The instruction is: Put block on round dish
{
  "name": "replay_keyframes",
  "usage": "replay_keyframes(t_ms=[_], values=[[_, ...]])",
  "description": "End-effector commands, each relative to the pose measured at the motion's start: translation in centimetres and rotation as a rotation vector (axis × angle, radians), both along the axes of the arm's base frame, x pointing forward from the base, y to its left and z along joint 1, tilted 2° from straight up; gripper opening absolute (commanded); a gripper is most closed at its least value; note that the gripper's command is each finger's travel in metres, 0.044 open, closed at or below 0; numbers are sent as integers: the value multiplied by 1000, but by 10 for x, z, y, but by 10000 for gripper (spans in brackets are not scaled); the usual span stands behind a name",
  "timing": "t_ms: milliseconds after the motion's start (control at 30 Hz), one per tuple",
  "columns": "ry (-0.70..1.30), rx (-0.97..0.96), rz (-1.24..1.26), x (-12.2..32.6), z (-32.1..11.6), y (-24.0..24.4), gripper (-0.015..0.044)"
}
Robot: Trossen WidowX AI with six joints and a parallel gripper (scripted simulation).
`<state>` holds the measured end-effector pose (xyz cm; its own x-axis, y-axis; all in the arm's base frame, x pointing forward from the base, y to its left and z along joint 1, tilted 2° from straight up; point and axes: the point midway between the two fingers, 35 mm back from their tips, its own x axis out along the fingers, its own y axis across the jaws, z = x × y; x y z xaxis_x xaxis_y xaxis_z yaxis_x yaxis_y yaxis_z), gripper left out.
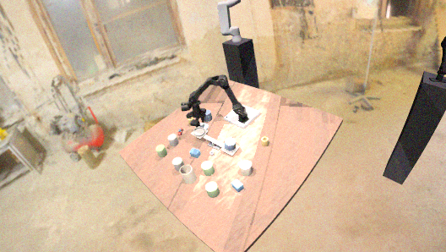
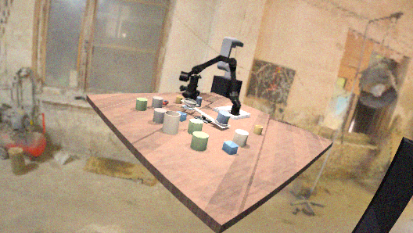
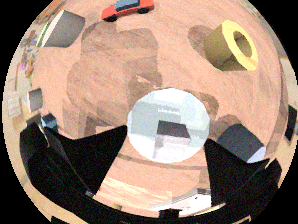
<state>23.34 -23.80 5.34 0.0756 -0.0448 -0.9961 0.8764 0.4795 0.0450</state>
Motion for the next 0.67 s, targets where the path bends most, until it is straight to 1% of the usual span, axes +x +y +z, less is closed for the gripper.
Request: replay_keyframes(t_ms=[0, 200, 367, 500, 633], values=[[-16, -14, -9, 2, 18, -2, 440], [12, 15, 17, -6, 50, 4, 440], [13, 17, 19, -7, 54, 4, 440], [12, 11, 9, -11, 93, 6, 440], [12, 11, 8, -11, 96, 7, 440]])
